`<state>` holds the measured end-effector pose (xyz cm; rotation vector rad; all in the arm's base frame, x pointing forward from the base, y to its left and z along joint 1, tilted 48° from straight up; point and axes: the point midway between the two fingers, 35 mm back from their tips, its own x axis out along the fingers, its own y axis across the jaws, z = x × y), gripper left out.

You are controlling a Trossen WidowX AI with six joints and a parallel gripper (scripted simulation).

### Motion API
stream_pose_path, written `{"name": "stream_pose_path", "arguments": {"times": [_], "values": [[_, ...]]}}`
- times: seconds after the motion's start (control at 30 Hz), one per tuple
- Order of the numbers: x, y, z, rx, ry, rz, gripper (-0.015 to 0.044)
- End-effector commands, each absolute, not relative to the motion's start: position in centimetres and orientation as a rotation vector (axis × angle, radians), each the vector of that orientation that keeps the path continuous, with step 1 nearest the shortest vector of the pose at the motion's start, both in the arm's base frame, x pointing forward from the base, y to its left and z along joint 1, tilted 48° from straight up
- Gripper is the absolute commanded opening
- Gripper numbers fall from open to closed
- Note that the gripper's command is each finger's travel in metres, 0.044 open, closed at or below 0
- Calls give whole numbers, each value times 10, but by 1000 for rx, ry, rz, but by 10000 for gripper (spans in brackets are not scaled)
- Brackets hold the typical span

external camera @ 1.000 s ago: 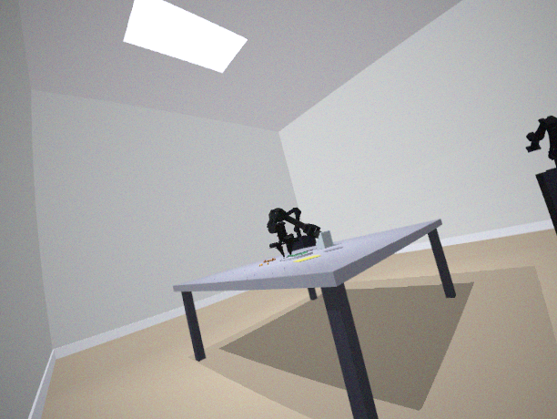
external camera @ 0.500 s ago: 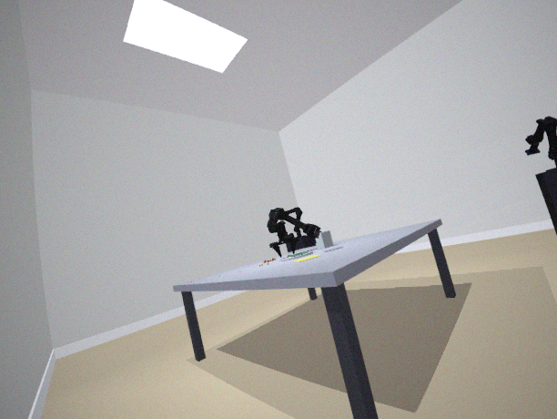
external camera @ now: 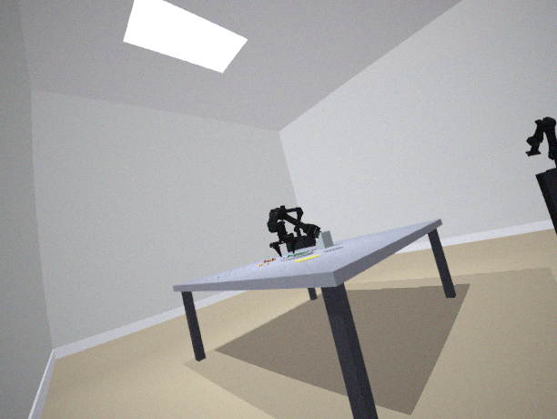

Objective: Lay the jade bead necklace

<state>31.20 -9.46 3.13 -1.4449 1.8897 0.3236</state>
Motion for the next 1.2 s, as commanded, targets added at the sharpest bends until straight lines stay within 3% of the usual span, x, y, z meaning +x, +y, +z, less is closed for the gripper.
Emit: {"name": "stream_pose_path", "arguments": {"times": [0.0,0.27,1.17], "values": [[318,-79,37,-1455,1881,335,335],[322,-66,41,-1465,1883,350,125],[318,-92,18,-1466,1883,349,120]]}}
